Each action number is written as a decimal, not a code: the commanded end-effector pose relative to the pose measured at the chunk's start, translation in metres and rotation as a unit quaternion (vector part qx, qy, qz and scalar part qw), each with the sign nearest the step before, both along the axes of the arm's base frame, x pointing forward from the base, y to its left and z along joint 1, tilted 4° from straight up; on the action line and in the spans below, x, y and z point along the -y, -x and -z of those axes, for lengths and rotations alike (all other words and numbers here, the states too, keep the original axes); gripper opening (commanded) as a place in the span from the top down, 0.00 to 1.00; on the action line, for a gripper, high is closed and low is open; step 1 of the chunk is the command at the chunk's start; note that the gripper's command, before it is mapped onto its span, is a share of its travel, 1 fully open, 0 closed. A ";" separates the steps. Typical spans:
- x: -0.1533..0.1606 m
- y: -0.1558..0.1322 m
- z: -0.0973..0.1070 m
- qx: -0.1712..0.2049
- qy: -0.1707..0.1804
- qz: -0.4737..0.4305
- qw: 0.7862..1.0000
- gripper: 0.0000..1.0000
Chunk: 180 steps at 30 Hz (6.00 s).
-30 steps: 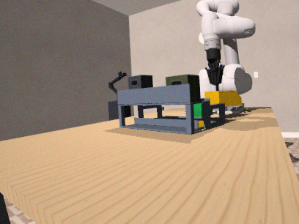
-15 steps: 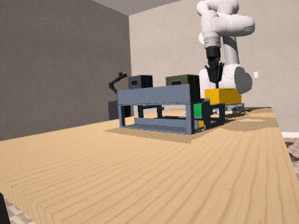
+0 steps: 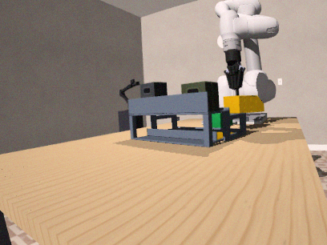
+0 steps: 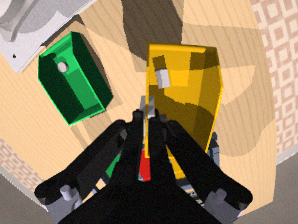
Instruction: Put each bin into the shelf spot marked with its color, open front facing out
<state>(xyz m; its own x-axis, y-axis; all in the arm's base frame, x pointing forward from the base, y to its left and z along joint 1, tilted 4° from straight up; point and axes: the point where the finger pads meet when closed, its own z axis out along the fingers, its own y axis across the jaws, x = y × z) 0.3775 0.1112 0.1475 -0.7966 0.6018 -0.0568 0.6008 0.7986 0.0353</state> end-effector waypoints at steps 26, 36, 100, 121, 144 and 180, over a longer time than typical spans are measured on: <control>-0.002 0.001 -0.007 -0.002 0.000 -0.001 1.000 0.90; -0.003 0.002 -0.009 -0.003 -0.001 -0.002 1.000 0.90; 0.005 -0.016 -0.011 -0.004 0.004 -0.104 0.995 0.90; 0.011 -0.026 -0.012 -0.004 0.007 -0.157 0.988 0.90; 0.013 -0.029 -0.011 -0.004 0.008 -0.166 0.986 0.90; 0.013 -0.032 -0.010 0.000 0.008 -0.166 0.986 0.90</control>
<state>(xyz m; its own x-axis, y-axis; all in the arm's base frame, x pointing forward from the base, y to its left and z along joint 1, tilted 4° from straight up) 0.4046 0.0970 0.1565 -0.9499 0.3072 -0.0567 0.3070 0.9516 0.0136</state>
